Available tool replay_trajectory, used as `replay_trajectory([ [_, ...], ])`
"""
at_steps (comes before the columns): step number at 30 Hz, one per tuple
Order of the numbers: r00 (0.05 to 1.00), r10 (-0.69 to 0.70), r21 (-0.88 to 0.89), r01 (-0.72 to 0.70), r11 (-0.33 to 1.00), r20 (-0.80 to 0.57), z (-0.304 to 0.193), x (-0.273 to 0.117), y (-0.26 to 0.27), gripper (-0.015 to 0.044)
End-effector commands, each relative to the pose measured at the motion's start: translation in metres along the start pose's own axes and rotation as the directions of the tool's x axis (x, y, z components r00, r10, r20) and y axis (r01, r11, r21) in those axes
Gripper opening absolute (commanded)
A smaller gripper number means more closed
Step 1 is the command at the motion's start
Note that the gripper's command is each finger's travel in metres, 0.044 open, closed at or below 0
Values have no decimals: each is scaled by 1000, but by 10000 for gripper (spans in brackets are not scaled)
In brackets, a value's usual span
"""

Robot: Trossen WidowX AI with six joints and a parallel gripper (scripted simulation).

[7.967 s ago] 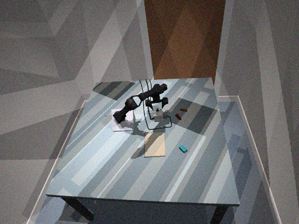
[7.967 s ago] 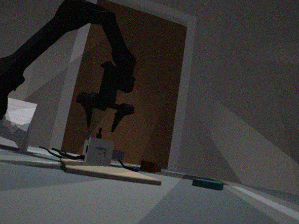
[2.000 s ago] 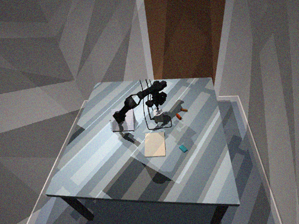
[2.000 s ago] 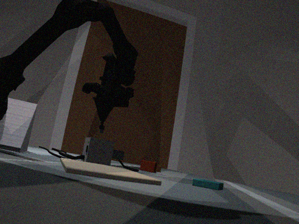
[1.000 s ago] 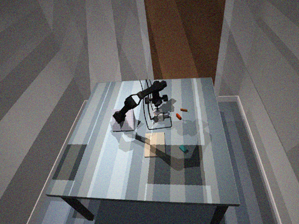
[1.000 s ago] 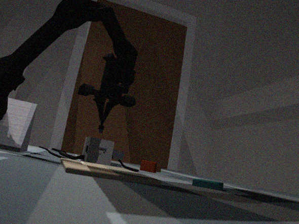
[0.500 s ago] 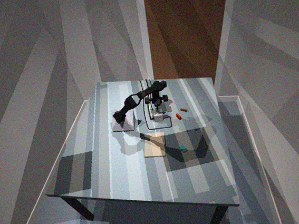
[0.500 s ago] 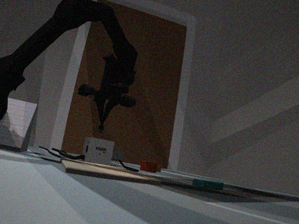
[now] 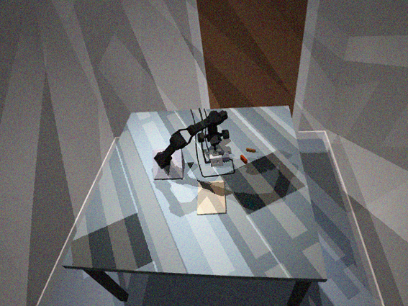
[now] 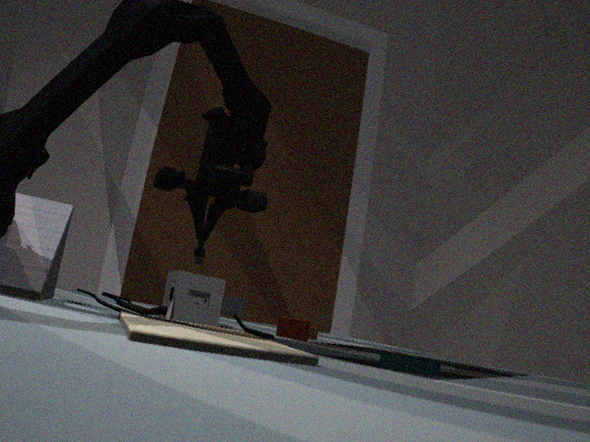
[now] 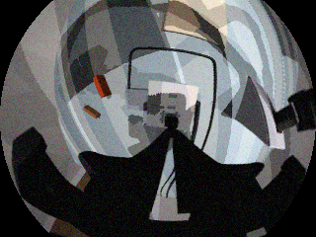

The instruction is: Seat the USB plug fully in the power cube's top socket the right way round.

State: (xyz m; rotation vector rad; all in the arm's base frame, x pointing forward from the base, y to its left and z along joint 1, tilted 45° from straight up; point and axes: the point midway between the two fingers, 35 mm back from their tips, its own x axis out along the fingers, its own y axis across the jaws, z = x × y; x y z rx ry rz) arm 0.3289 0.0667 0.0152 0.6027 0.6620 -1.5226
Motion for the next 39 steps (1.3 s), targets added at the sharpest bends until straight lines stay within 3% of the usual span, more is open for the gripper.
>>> replay_trajectory([
  [1,1000,-2,-3,2,1000,-7,-1,0,0,0],
  [39,1000,-2,0,2,1000,-28,-4,5,0,0],
])
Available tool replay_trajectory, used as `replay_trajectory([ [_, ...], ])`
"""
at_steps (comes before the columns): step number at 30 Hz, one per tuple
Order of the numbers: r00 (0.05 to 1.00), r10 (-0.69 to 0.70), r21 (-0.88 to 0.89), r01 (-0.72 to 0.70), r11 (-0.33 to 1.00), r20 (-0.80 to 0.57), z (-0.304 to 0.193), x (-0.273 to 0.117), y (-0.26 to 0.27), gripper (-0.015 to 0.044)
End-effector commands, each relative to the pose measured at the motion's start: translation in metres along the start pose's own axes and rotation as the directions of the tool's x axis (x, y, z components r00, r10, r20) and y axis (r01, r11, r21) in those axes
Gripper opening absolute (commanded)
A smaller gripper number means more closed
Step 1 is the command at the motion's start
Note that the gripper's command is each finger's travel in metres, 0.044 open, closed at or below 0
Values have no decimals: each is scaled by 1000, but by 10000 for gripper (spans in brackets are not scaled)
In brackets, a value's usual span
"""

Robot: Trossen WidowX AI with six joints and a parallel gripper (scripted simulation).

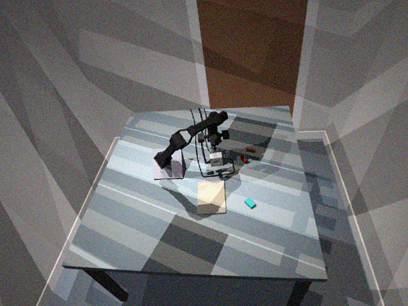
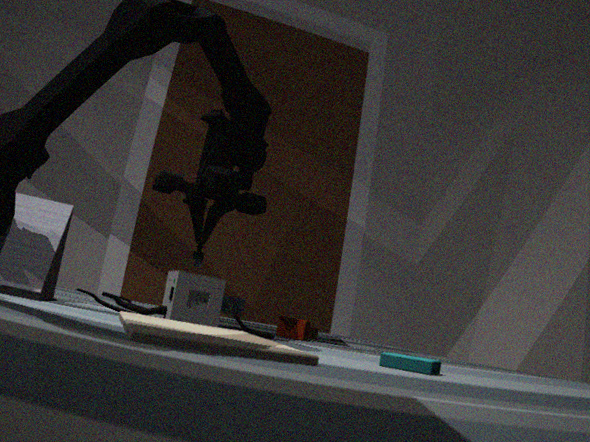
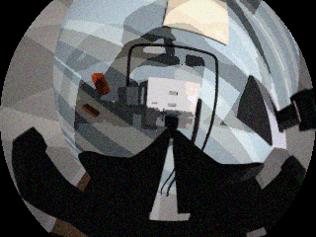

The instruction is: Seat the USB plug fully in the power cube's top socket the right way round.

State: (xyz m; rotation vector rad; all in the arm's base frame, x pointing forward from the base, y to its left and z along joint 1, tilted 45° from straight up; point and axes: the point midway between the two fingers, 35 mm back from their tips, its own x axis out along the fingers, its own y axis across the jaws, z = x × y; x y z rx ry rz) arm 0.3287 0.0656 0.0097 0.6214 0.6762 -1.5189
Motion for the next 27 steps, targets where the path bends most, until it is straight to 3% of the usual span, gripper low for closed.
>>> replay_trajectory([
  [1,1000,-2,-3,2,1000,-7,-1,0,0,0],
  [27,1000,-2,-1,2,1000,-21,-3,4,0,0],
])
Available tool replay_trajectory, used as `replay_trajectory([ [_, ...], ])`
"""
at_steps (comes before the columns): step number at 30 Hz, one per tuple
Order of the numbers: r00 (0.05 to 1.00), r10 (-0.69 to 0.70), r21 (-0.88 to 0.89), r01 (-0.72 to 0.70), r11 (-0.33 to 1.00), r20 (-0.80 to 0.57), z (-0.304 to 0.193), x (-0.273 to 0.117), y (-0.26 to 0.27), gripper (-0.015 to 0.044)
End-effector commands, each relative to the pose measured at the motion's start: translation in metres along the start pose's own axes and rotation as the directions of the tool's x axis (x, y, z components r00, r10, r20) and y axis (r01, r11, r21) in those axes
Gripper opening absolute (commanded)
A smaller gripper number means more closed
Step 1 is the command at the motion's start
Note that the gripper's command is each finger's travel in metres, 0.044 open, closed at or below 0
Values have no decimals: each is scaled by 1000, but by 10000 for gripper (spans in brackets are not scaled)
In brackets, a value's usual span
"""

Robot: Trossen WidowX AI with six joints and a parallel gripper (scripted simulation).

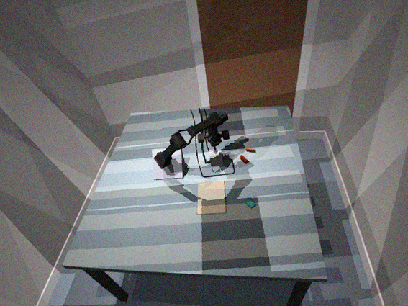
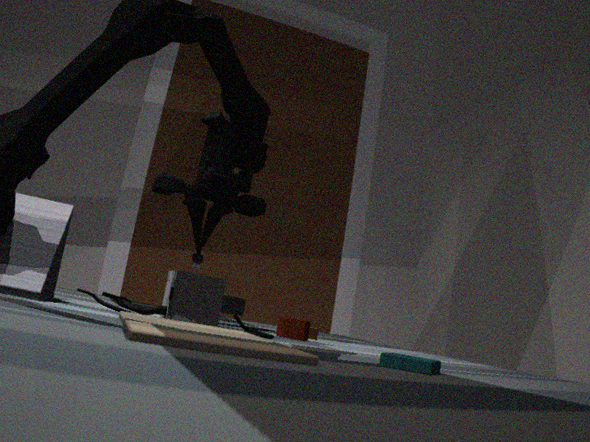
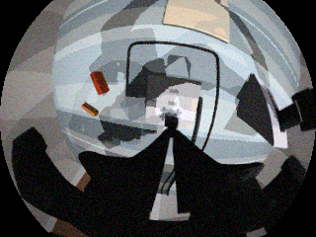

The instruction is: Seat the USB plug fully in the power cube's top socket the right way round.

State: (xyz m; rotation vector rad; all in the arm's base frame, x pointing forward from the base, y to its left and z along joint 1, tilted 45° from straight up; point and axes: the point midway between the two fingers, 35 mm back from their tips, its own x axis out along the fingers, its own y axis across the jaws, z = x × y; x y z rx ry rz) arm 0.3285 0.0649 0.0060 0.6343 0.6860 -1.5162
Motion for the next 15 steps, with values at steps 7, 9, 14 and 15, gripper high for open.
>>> replay_trajectory([
  [7,1000,-2,-2,2,1000,-10,-1,1,0,0],
  [9,1000,-2,-2,2,1000,-11,-1,1,0,0],
  [14,1000,-2,-2,2,1000,-14,-2,2,0,0],
  [15,1000,-2,-2,2,1000,-15,-2,2,0,0],
])
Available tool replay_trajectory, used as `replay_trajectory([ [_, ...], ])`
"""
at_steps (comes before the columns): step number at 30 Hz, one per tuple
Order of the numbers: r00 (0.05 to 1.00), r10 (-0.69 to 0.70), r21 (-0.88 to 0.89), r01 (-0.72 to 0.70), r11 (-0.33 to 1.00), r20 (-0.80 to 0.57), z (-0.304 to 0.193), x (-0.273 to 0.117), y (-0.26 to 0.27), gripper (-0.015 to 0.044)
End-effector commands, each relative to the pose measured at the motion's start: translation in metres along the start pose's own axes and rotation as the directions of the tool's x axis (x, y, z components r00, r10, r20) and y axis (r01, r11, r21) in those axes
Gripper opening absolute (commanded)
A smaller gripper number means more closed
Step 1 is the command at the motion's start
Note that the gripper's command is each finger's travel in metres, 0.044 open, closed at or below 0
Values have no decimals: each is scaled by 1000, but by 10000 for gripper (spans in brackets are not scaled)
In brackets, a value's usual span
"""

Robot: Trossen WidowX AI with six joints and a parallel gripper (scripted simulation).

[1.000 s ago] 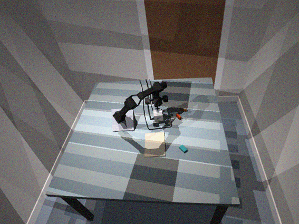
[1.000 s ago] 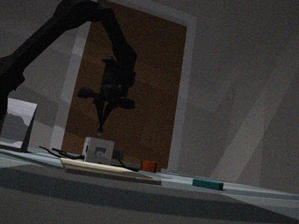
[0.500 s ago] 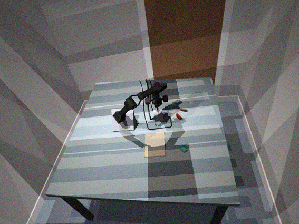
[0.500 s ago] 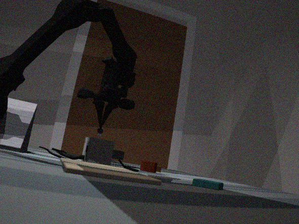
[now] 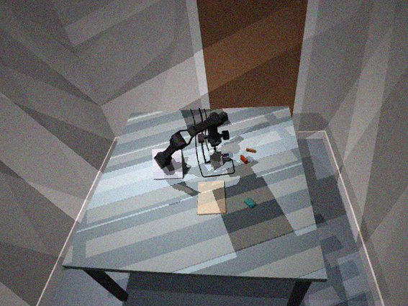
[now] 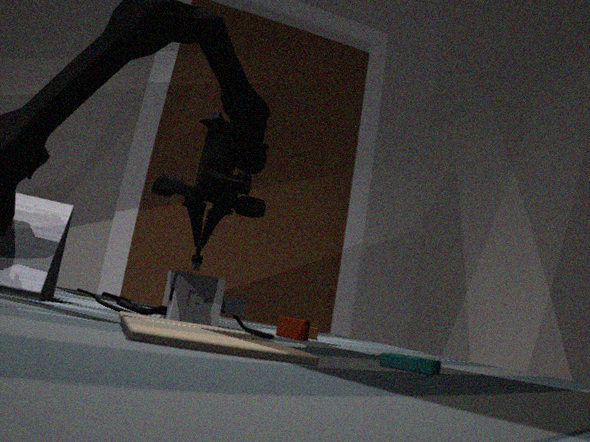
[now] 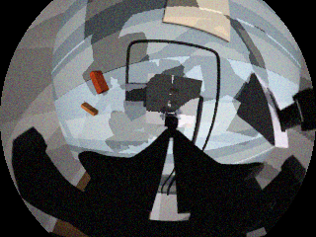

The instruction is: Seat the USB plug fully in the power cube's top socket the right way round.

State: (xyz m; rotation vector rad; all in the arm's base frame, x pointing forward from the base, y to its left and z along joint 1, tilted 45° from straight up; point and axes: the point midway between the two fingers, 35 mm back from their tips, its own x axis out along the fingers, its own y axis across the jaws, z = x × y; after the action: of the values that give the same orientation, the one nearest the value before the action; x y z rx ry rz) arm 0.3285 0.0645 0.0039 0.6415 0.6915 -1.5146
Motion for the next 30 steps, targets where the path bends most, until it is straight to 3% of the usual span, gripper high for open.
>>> replay_trajectory([
  [1,1000,-2,-3,2,1000,-7,-1,0,0,0],
  [30,1000,-2,-2,2,1000,-11,-1,4,0,0],
])
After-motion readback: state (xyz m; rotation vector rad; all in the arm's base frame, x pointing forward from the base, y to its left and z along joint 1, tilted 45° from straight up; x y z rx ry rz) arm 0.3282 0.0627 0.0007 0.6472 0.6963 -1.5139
